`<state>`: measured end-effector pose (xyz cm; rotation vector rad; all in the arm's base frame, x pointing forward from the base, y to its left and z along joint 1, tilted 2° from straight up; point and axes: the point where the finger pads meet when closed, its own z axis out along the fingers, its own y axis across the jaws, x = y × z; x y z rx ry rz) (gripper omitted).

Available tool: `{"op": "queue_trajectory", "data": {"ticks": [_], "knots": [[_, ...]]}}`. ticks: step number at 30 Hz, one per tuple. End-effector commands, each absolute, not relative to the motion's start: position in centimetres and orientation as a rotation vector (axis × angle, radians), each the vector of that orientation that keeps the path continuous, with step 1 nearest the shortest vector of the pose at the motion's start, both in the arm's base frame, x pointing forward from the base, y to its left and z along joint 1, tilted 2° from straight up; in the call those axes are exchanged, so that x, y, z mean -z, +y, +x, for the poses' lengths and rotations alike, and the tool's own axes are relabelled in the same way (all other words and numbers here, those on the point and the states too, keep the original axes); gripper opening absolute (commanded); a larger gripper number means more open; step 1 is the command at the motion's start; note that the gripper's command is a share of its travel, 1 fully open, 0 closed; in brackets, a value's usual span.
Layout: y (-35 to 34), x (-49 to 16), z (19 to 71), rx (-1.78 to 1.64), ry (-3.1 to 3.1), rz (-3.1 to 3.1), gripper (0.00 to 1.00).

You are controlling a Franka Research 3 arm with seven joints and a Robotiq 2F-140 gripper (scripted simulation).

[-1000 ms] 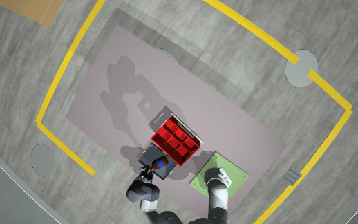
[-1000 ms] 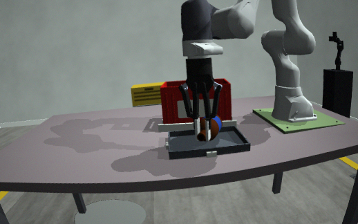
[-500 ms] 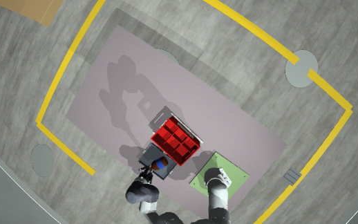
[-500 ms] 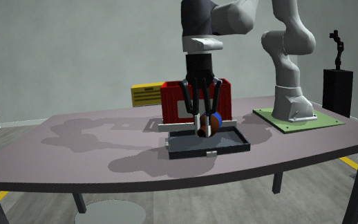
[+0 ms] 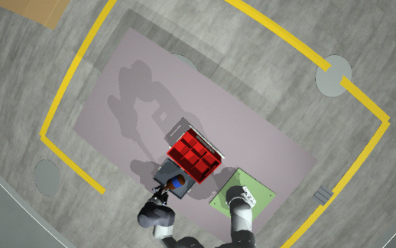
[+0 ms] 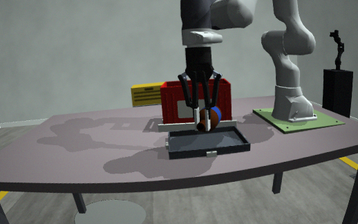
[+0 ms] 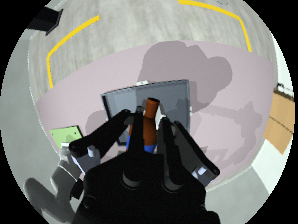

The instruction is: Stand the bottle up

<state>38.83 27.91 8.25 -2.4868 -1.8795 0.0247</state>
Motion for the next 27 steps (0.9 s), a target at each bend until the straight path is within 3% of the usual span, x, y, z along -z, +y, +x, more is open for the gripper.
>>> {"op": "queue_trajectory", "data": {"ticks": [1, 27], "knots": [[27.7, -9.0, 39.0, -0.029, -1.871, -2.496, 0.0], [27.7, -13.5, 39.1, -0.029, -1.871, -2.496, 0.0]]}}
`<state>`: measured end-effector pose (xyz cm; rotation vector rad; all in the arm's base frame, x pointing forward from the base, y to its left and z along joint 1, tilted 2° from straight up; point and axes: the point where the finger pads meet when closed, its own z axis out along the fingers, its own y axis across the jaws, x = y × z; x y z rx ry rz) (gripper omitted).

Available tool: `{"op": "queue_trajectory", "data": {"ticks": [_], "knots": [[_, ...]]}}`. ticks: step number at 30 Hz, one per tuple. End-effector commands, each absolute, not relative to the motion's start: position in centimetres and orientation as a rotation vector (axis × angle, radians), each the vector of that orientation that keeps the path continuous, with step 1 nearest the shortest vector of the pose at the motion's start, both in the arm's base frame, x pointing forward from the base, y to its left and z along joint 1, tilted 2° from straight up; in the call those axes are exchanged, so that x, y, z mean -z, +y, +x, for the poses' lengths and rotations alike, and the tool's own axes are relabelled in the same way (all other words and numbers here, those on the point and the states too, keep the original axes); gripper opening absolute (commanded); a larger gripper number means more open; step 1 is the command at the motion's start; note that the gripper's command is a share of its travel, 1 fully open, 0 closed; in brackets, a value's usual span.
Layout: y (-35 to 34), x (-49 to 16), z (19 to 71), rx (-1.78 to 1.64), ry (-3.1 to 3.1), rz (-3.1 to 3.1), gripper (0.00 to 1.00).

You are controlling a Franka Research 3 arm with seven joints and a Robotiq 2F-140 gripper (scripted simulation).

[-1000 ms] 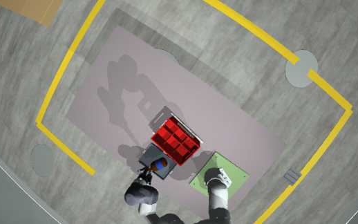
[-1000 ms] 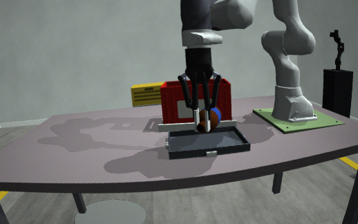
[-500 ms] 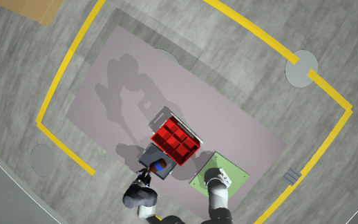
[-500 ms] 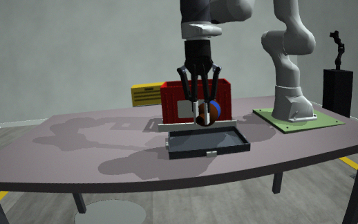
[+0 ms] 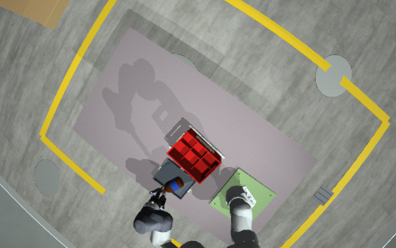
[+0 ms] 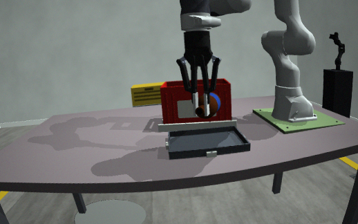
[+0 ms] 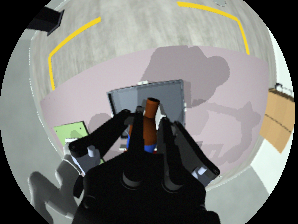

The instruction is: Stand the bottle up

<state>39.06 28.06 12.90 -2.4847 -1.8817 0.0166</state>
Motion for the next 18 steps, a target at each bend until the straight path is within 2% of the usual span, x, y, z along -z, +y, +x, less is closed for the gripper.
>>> {"op": "queue_trajectory", "data": {"ticks": [1, 18], "knots": [[27.7, -13.7, 39.1, -0.029, -1.871, -2.496, 0.0], [27.7, -16.4, 39.2, -0.029, -1.871, -2.496, 0.0]]}}
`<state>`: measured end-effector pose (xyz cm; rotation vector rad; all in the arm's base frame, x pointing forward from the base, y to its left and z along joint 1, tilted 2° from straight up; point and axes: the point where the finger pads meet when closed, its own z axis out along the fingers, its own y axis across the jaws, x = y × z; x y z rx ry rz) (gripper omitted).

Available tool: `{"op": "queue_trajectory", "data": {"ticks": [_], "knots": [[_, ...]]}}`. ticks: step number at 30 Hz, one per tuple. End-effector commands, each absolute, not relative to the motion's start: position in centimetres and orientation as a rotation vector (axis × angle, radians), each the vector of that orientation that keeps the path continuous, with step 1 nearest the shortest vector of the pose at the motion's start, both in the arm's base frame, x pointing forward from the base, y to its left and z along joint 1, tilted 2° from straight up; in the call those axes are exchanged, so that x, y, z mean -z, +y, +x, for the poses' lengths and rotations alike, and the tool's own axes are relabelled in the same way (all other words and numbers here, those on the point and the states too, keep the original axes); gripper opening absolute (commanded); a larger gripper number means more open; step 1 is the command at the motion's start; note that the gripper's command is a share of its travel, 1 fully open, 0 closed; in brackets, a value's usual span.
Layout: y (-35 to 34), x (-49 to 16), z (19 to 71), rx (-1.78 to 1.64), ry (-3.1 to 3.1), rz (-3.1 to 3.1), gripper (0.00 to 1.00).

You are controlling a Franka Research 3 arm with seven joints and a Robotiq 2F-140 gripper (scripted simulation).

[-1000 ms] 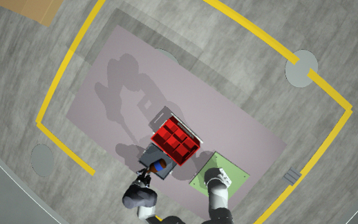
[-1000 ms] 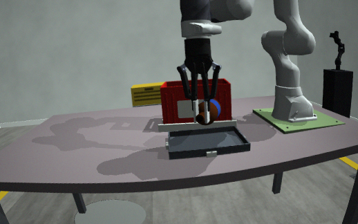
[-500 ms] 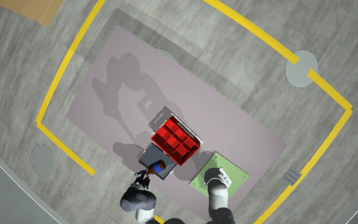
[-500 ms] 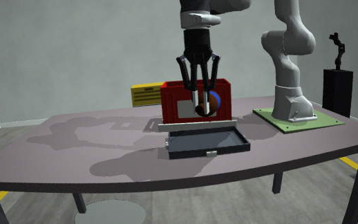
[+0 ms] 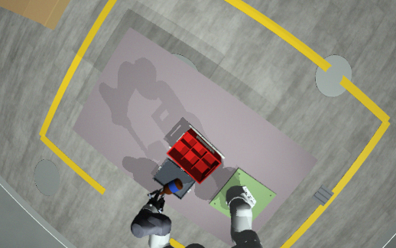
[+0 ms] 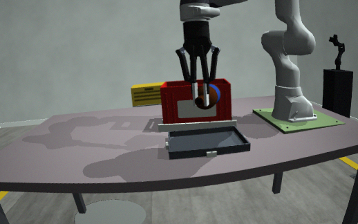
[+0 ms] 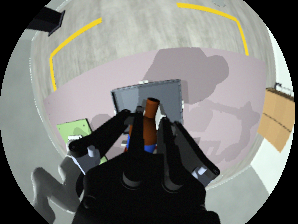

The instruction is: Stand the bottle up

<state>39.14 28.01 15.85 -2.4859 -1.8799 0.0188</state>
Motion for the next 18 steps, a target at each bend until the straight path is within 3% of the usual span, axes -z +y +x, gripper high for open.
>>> {"op": "queue_trajectory", "data": {"ticks": [1, 18], "knots": [[27.7, -16.6, 39.2, -0.029, -1.871, -2.496, 0.0], [27.7, -18.5, 39.2, -0.029, -1.871, -2.496, 0.0]]}}
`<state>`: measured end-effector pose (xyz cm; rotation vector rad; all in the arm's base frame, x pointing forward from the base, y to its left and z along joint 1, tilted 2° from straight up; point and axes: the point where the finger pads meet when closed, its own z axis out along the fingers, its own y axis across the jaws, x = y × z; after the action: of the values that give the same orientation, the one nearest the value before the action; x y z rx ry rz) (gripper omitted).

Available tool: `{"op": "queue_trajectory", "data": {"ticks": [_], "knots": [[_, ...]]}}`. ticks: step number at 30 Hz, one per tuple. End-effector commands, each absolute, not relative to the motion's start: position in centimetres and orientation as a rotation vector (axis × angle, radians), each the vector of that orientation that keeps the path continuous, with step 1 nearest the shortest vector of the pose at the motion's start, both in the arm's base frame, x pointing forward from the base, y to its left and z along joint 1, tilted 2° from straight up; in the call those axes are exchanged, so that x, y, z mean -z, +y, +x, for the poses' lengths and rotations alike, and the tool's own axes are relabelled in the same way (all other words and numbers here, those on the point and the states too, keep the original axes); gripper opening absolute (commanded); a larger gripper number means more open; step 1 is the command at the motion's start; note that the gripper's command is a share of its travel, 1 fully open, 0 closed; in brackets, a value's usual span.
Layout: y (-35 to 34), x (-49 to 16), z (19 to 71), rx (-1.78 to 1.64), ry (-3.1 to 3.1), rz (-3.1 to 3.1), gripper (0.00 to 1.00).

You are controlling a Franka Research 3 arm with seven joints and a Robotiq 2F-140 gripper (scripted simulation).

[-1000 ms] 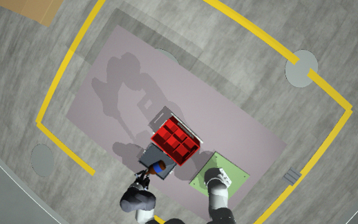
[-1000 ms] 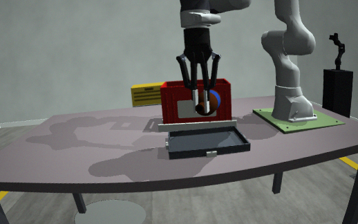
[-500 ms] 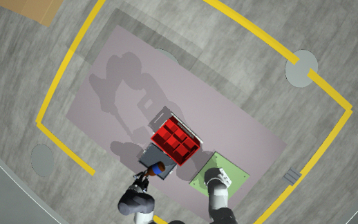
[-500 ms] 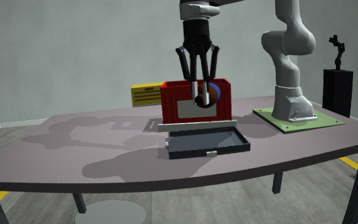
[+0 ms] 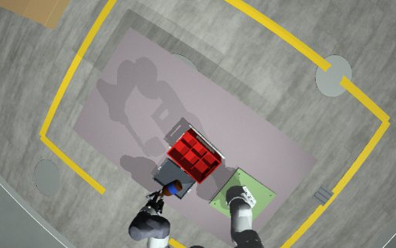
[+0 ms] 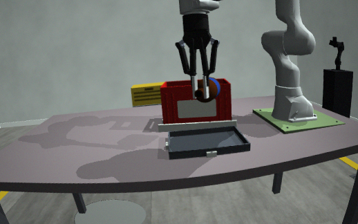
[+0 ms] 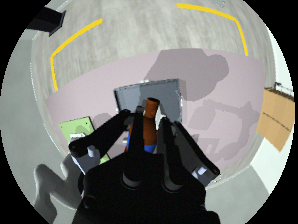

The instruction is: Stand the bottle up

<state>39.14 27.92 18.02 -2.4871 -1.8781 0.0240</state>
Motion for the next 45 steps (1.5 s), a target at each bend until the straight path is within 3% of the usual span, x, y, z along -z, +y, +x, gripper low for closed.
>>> {"op": "queue_trajectory", "data": {"ticks": [1, 45], "knots": [[27.7, -18.5, 39.2, -0.029, -1.871, -2.496, 0.0], [27.7, -19.8, 39.3, -0.029, -1.871, -2.496, 0.0]]}}
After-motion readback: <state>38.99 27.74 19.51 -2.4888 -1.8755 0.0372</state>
